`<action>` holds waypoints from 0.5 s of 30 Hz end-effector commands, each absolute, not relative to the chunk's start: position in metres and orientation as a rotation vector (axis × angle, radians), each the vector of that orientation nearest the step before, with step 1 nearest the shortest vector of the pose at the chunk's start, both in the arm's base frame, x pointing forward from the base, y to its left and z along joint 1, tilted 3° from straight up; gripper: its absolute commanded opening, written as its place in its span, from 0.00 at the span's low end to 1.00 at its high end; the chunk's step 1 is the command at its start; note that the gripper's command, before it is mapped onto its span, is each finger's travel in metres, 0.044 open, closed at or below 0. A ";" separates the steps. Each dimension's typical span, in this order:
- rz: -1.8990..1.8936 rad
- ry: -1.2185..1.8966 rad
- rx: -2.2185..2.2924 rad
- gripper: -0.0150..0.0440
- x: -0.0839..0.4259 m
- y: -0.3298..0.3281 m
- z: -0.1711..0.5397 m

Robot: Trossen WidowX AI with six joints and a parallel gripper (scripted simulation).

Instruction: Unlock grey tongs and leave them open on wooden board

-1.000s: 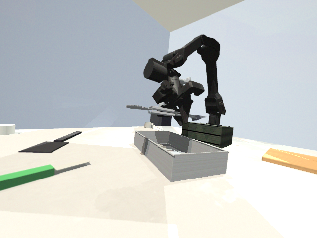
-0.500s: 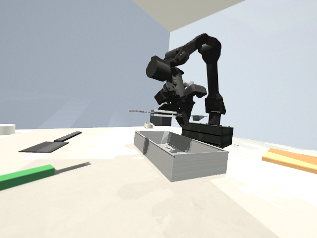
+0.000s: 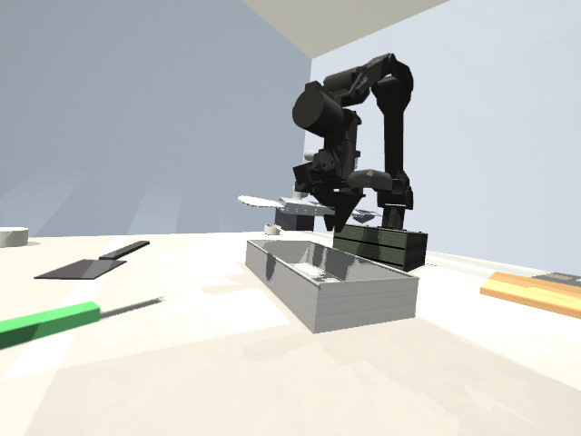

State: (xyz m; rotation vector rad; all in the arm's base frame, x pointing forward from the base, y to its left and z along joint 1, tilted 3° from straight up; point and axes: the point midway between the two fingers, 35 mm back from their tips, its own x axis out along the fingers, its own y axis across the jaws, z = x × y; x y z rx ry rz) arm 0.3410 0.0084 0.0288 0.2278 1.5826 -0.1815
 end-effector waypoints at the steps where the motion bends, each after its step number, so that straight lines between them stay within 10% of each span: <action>1: -0.208 1.578 0.211 0.00 0.342 0.007 0.031; 15: -0.230 1.571 0.249 0.00 0.345 0.042 0.035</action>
